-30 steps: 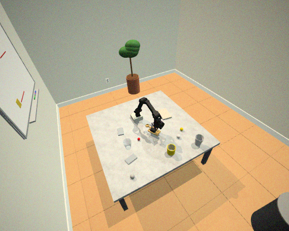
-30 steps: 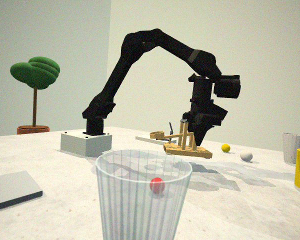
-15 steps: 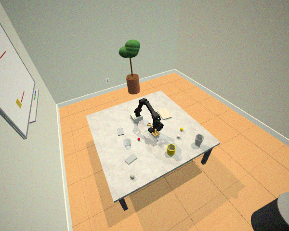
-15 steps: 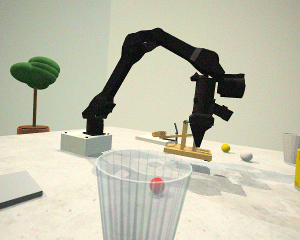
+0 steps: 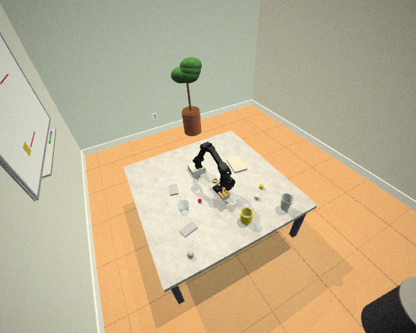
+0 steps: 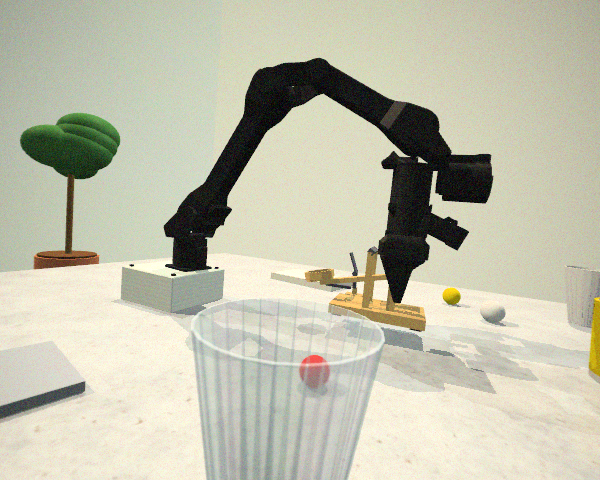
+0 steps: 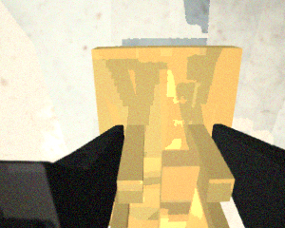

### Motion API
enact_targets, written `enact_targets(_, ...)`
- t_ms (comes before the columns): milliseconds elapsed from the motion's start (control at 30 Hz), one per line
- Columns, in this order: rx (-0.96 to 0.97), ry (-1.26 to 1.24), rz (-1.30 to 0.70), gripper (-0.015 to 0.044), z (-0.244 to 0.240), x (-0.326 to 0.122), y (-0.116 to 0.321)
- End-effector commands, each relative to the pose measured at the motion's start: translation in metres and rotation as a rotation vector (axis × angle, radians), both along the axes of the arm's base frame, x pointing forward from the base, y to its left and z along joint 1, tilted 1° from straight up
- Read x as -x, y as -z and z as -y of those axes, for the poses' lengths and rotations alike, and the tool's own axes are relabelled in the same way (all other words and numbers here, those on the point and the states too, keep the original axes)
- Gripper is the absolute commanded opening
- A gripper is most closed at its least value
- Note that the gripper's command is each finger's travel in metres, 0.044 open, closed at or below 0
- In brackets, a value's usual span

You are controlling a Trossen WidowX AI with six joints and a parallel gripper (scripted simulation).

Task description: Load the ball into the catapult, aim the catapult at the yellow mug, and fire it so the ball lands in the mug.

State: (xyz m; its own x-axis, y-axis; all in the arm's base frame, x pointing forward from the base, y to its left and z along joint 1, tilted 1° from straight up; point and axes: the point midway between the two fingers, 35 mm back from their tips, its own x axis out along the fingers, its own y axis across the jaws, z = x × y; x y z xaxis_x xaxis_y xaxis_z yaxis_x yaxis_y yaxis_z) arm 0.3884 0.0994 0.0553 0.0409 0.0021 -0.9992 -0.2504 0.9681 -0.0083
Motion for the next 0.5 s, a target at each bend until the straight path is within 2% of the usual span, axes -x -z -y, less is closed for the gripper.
enact_targets(0,-0.001,0.006,0.012,0.0,0.0,-0.002,0.003)
enact_targets(467,-0.001,0.006,0.012,0.0,0.0,-0.002,0.026)
